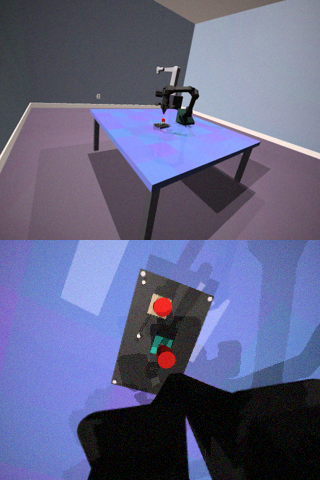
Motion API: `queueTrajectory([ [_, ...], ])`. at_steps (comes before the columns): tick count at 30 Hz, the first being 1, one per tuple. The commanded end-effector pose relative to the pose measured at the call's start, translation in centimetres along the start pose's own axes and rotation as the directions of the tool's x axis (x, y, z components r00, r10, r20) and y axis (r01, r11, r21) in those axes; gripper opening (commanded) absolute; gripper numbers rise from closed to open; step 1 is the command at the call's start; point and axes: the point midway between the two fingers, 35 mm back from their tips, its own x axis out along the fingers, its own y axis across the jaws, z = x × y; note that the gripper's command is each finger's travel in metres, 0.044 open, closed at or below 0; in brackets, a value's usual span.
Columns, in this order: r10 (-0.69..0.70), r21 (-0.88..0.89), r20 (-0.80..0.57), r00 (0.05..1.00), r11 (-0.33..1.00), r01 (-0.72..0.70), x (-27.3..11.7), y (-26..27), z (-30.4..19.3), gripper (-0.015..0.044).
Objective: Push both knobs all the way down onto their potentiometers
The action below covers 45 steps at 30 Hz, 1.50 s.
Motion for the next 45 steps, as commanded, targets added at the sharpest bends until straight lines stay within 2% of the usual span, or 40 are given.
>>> queueTrajectory([
  [1, 0.002, 0.063, 0.004, 1.000, 0.998, -0.002, -0.1, 0.0, -0.1, 0.0000],
  [7, 0.001, 0.063, 0.003, 1.000, 0.998, -0.001, 1.8, 0.0, -0.1, 0.0000],
  [25, 0.001, 0.063, 0.003, 1.000, 0.998, -0.001, 3.8, 0.0, -0.1, 0.0000],
  [45, 0.001, 0.063, 0.002, 1.000, 0.998, -0.001, 4.2, 0.0, -0.1, 0.0000],
])
